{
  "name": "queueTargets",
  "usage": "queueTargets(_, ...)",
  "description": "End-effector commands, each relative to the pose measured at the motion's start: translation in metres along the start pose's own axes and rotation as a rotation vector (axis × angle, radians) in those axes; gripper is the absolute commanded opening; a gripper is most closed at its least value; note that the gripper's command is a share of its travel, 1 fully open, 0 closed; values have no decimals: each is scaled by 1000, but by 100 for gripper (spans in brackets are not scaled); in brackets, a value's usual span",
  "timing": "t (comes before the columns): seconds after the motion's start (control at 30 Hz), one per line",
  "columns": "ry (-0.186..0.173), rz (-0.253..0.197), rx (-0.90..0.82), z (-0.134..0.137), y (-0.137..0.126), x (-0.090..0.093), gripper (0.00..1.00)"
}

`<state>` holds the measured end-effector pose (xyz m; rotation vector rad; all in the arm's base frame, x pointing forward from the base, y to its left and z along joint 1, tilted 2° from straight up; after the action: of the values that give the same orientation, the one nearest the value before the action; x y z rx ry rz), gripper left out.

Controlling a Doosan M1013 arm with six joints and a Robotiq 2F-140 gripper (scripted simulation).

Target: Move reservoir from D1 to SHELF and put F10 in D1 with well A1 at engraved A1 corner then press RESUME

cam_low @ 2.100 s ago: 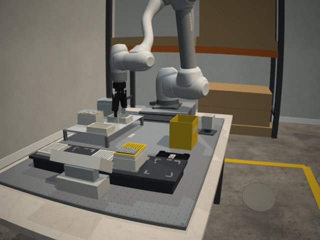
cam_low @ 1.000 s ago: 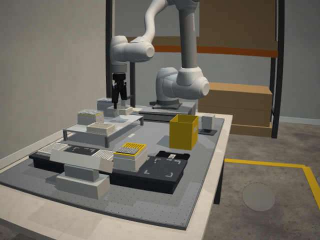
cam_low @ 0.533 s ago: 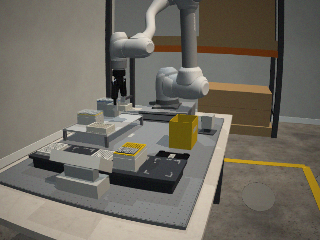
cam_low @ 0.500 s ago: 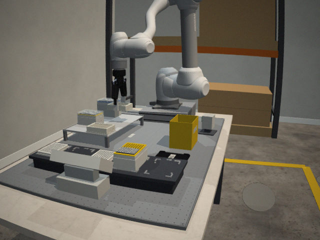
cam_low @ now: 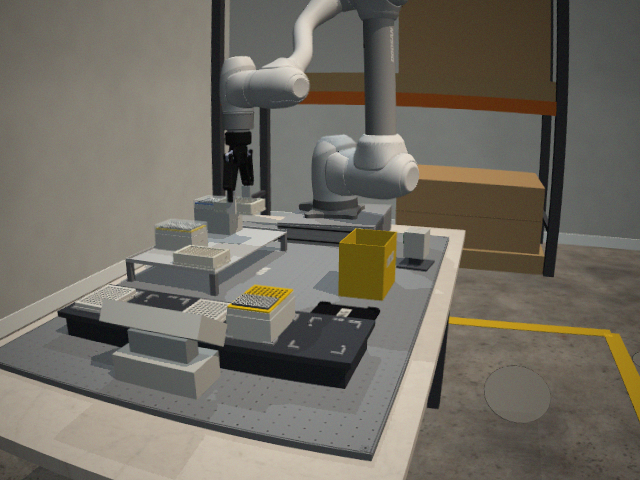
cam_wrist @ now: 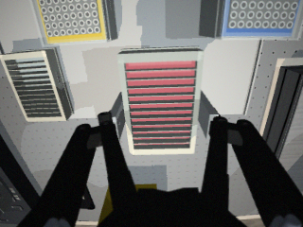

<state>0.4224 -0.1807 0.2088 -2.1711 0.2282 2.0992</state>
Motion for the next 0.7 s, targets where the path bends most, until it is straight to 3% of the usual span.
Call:
queueTargets(0.0, 0, 0, 0, 0, 0, -6, 0)
queueTargets(0.67, 0, 0, 0, 0, 0, -36, 0)
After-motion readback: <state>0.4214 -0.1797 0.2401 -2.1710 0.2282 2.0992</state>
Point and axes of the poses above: the point where the finger pads meet when closed, its own x axis out along the fingers, its own z axis across the jaws, y = z × x, the point moved 8 cm from there along -x, back along the fingers, and after that the axes turned 5 degrees about x, right-handed, at the moved point
